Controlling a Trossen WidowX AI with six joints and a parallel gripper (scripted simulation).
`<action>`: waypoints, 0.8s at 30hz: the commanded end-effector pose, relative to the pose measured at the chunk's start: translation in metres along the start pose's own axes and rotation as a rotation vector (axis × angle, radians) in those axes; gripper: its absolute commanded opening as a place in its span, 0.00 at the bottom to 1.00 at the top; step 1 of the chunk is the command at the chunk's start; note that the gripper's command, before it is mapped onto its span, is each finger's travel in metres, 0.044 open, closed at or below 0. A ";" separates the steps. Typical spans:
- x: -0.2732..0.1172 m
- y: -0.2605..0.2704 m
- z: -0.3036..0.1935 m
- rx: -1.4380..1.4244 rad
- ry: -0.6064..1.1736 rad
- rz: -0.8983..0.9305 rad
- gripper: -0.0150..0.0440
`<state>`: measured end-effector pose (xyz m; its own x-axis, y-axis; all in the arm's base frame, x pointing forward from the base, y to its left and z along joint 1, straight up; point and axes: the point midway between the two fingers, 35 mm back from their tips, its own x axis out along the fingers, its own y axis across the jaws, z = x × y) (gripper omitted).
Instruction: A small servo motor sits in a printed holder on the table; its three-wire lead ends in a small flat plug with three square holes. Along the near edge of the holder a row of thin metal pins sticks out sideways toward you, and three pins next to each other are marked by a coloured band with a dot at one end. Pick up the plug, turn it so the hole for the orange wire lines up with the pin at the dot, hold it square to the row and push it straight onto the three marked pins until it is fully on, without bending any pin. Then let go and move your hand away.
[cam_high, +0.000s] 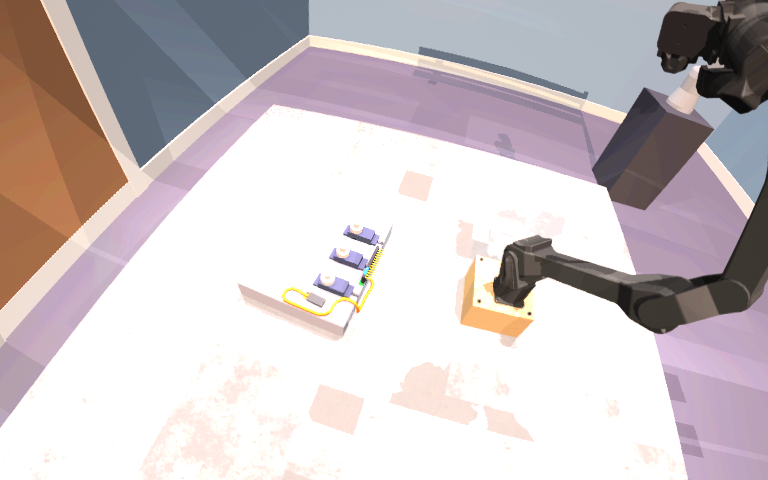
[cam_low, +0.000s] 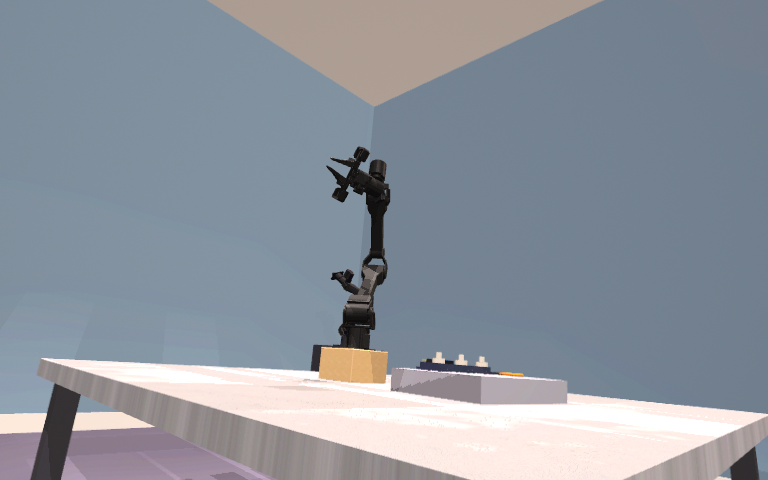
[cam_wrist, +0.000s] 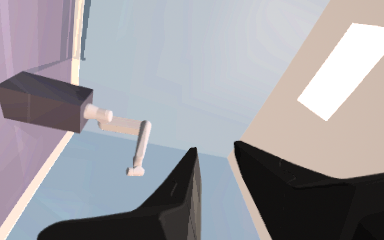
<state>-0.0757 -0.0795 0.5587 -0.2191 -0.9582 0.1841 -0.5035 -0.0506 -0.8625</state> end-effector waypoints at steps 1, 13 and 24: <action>0.008 -0.003 0.015 0.049 -0.046 -0.019 0.45; 0.025 -0.015 0.055 0.233 -0.188 -0.075 0.45; 0.034 -0.026 0.092 0.402 -0.317 -0.103 0.45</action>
<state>-0.0047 -0.1305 0.5476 0.0716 -0.9800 0.1859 -0.1710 -0.1957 -0.9656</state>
